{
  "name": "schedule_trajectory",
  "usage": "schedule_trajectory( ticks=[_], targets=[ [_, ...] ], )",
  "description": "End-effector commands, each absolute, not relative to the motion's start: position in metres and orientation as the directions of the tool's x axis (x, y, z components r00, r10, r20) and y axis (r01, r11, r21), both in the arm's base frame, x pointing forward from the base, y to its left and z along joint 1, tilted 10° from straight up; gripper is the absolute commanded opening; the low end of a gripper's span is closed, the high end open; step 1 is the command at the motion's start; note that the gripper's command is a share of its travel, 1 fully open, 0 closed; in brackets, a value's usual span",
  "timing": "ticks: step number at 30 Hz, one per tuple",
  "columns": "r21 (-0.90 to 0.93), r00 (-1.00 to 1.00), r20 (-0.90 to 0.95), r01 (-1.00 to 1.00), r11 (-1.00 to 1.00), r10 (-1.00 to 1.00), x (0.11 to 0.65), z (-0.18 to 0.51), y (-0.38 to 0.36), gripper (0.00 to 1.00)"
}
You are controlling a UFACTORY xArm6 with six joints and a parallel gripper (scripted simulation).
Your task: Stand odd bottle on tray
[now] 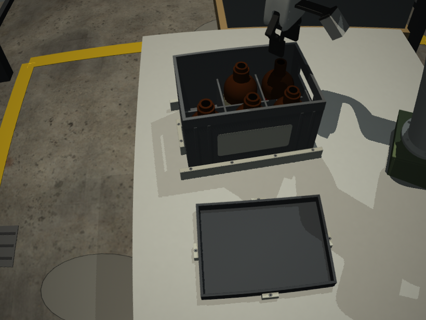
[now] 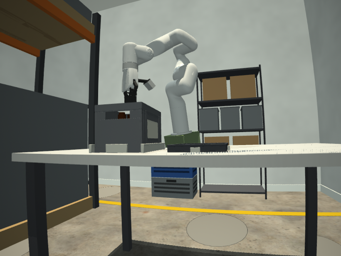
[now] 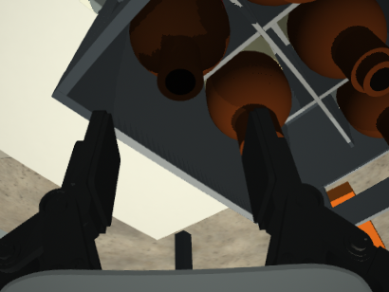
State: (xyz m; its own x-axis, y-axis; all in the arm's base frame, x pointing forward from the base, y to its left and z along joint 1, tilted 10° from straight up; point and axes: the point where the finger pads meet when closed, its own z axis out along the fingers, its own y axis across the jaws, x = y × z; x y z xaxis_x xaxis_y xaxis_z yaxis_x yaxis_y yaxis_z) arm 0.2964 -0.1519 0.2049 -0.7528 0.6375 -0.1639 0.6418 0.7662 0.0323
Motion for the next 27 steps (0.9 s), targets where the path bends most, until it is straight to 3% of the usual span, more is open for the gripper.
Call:
schedule_trajectory(
  ticks=[1,27],
  targets=[
    [0.033,-0.752,-0.168,0.642,0.766,0.637,0.298,0.199,-0.153,0.65],
    [0.033,-0.752,-0.168,0.642,0.766,0.637,0.301,0.181,-0.155,0.65]
  ],
)
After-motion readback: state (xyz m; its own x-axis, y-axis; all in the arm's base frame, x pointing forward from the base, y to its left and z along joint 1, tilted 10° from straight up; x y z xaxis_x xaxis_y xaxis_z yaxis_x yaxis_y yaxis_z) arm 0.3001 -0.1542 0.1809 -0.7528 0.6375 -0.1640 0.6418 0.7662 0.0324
